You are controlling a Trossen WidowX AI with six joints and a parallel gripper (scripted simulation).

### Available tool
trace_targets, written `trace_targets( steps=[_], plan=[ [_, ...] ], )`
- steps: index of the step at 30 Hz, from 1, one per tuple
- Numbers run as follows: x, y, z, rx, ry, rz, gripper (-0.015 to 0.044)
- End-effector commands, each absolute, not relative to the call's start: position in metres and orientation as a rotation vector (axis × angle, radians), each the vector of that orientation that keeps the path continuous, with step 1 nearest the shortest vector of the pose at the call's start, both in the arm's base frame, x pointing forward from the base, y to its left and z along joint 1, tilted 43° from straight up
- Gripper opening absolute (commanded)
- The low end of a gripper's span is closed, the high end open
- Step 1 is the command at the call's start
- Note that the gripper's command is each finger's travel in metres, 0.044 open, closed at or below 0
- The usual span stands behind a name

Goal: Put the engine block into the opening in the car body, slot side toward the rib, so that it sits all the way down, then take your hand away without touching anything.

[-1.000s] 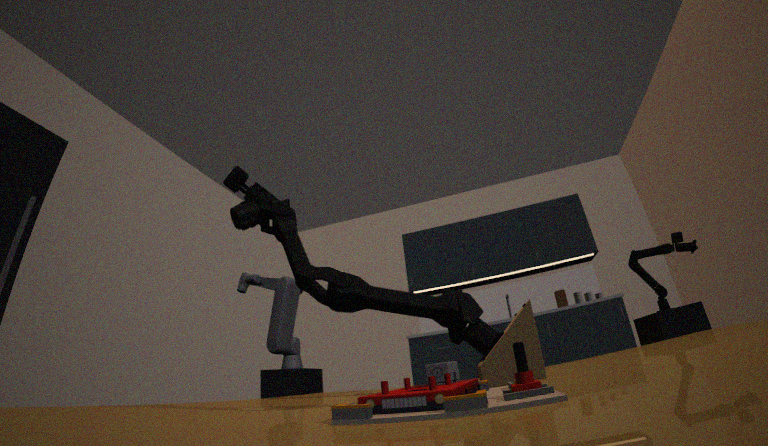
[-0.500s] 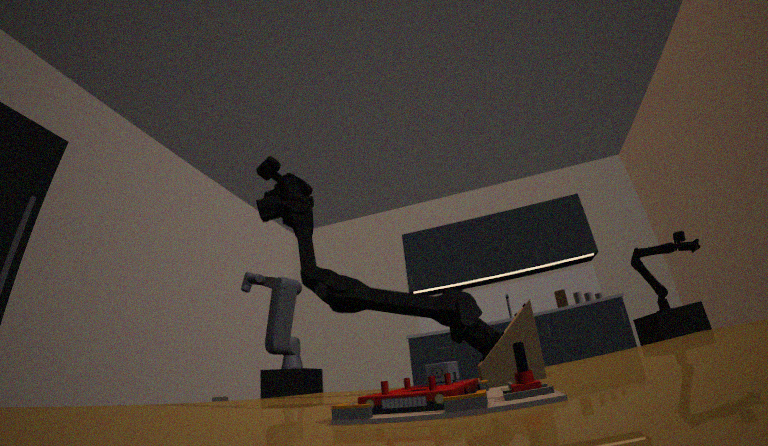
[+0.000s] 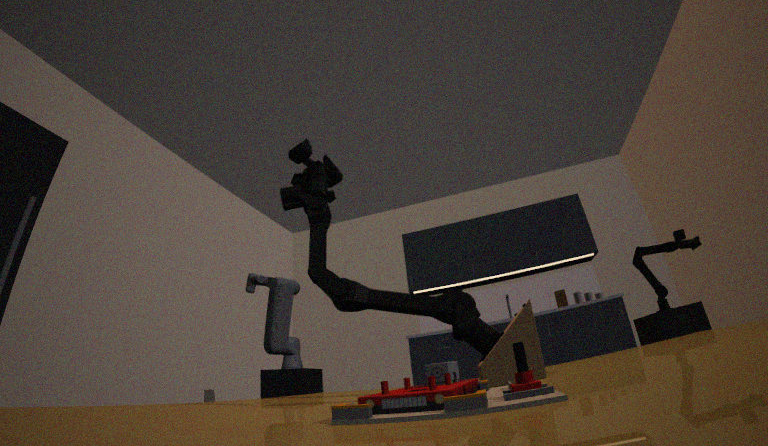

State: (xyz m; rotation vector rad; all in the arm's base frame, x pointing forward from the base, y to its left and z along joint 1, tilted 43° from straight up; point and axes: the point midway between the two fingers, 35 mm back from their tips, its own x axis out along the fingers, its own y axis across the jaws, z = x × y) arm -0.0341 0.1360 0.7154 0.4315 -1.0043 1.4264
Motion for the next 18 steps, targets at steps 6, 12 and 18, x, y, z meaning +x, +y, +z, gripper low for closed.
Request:
trace_targets(
  steps=[6, 12, 18],
  plan=[
    [-0.021, 0.193, 0.682, 0.296, -0.829, 1.417, 0.0440],
    [-0.001, 0.231, 0.653, 0.203, -0.684, 1.381, 0.0440],
    [0.024, 0.263, 0.621, 0.125, -0.537, 1.331, 0.0440]
  ],
)
